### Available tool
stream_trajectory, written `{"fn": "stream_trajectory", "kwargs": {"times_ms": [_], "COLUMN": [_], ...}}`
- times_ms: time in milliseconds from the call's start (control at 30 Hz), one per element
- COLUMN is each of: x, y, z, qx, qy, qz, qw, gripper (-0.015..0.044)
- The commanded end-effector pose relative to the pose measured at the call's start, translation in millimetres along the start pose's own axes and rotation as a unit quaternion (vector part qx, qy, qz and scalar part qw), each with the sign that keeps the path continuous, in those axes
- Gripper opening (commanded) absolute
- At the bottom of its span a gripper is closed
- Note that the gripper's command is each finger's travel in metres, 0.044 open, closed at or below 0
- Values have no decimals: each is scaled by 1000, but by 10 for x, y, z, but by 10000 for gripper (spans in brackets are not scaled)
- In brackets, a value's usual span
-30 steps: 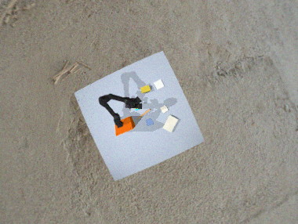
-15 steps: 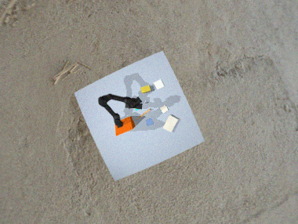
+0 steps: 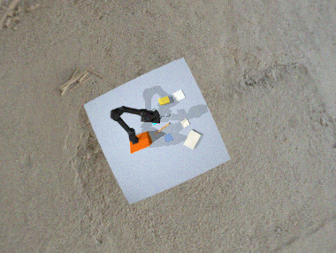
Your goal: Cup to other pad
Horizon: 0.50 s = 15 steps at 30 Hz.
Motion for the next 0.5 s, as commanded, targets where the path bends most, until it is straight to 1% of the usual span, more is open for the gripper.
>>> {"fn": "stream_trajectory", "kwargs": {"times_ms": [0, 433, 467], "x": [-2, -8, -8], "y": [-9, 14, 19], "z": [46, 179, 149], "qx": [-2, -2, 0], "qy": [0, -1, 0], "qz": [3, 2, -1], "qw": [1000, 1000, 1000], "gripper": [147, 147, 173]}}
Point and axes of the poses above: the point midway between the two fingers, 35 mm back from their tips, its own z axis back along the fingers, its own x axis across the jaws, y = z × x, the point moved 2 cm from there along z, back along the fingers, and after that the axes turned 10 degrees about -z, right-handed, at the moved point
